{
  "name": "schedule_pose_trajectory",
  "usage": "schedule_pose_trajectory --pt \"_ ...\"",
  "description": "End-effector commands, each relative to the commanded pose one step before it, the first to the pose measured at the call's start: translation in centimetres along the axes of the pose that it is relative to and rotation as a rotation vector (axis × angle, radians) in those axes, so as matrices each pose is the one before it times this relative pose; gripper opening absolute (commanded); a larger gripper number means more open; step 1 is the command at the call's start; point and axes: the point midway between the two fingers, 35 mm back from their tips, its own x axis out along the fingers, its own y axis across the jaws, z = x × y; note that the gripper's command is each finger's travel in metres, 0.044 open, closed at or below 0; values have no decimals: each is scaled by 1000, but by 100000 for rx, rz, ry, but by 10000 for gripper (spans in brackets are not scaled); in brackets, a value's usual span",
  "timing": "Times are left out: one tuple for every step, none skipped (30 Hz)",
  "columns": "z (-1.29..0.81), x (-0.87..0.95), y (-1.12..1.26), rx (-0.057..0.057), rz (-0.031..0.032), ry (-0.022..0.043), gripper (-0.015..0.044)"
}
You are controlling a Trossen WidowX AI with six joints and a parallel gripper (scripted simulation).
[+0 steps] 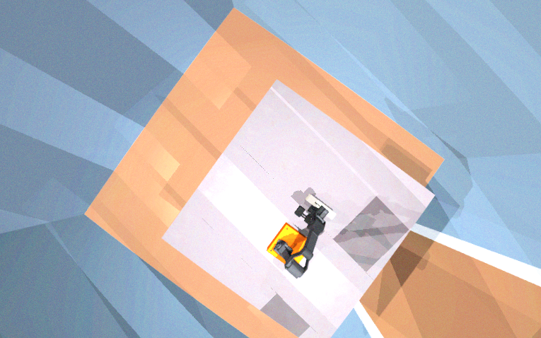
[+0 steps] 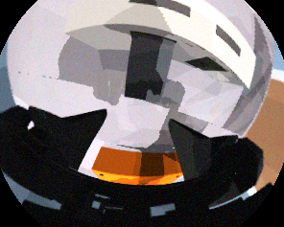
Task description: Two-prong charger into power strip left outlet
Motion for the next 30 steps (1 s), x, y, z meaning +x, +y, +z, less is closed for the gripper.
schedule_pose_trajectory --pt "-686 26 54 -429 266 -381 440" --pt "-119 19 1 0 0 11 440" --pt "-98 16 1 0 0 9 440" --pt "-59 10 1 0 0 5 440" --pt "-20 3 0 0 0 2 440" --pt "445 -93 -52 452 -220 -343 440" --pt "106 -311 2 66 80 -2451 440" --pt "180 -517 4 94 122 -4084 440" --pt "232 -636 7 90 134 -5054 440" --pt "245 -631 9 61 115 -5061 440" --pt "258 -624 10 30 96 -5060 440" --pt "271 -617 12 -1 76 -5058 440" --pt "283 -610 14 -32 57 -5057 440" --pt "295 -603 15 -64 38 -5055 440" --pt "307 -595 17 -97 19 -5053 440" --pt "318 -586 18 -129 1 -5039 440" --pt "329 -579 20 -163 -18 -5044 440" --pt "276 -460 17 -156 -28 -4075 440" --pt "171 -272 10 -104 -22 -2444 440" --pt "58 -90 3 -37 -8 -815 440" --pt "0 0 0 0 0 0 440" --pt "0 0 0 0 0 0 440" --pt "0 0 0 0 0 0 440" --pt "0 0 0 0 0 0 440" --pt "0 0 0 0 0 0 440" --pt "0 0 0 0 0 0 440" --pt "0 0 0 0 0 0 440" --pt "0 0 0 0 0 0 440" --pt "0 0 0 0 0 0 440" --pt "0 0 0 0 0 0 440"
